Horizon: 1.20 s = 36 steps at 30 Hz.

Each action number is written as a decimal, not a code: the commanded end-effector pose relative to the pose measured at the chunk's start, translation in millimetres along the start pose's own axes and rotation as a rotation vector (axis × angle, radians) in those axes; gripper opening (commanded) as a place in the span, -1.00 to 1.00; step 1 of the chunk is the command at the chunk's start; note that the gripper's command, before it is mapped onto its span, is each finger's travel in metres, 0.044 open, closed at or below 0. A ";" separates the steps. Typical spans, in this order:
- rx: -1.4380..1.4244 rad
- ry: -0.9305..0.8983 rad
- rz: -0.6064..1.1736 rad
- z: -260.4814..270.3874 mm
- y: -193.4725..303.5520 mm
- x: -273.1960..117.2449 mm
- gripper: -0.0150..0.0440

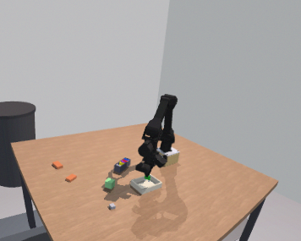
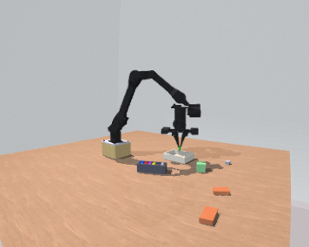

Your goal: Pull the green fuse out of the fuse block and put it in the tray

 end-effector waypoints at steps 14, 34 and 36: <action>0.000 -0.003 0.001 0.6 0.1 4.6 0.40; 0.002 -0.012 0.002 2.7 0.2 -30.5 0.63; 0.002 -0.012 0.002 2.7 0.2 -30.5 0.63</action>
Point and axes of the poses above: the point midway between the two fingers, 35 mm back from their tips, its own x axis out along the fingers, its own z axis across the jaws, y = z × x, the point moved 8 cm from there along -x, back along the fingers, and after that the axes turned 6 degrees about x, right-handed, at the moved point
